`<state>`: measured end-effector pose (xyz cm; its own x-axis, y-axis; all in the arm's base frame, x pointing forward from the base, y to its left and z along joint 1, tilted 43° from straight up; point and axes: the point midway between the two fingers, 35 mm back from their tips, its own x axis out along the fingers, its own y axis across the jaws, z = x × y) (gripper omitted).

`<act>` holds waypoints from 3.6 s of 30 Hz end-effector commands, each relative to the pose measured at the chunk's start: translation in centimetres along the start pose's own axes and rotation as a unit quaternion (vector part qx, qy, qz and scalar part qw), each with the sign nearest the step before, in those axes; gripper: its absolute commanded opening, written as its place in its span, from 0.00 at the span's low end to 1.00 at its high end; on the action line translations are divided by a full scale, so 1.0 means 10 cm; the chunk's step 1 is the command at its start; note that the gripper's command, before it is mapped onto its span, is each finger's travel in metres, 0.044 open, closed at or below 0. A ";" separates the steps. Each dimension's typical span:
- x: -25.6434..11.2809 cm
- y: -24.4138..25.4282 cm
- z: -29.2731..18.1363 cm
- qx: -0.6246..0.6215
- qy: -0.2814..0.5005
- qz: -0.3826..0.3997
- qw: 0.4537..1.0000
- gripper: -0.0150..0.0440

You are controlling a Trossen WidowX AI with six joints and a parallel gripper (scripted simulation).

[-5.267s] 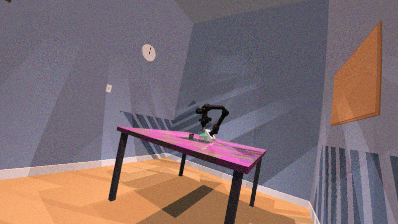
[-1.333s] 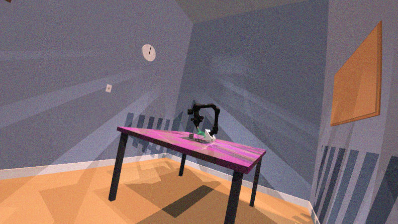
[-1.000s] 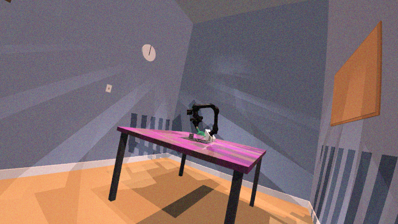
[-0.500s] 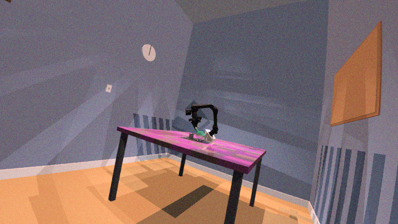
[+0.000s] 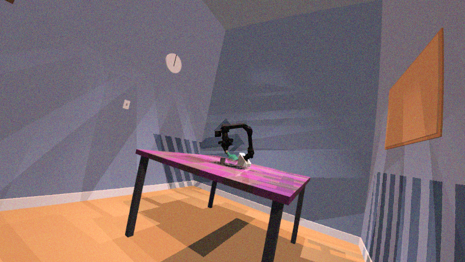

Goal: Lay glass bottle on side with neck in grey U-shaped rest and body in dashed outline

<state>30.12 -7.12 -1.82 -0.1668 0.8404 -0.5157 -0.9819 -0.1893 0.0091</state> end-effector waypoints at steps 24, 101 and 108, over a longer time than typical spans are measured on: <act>0.15 -0.04 -0.31 0.000 0.002 -0.003 1.000 0.45; 0.41 -0.07 -0.59 -0.014 0.018 -0.004 1.000 0.45; 0.42 -0.07 -0.59 -0.016 0.020 -0.005 1.000 0.45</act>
<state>30.67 -6.76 -9.24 -0.1518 0.8197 -0.5522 -0.9797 -0.1988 -0.0257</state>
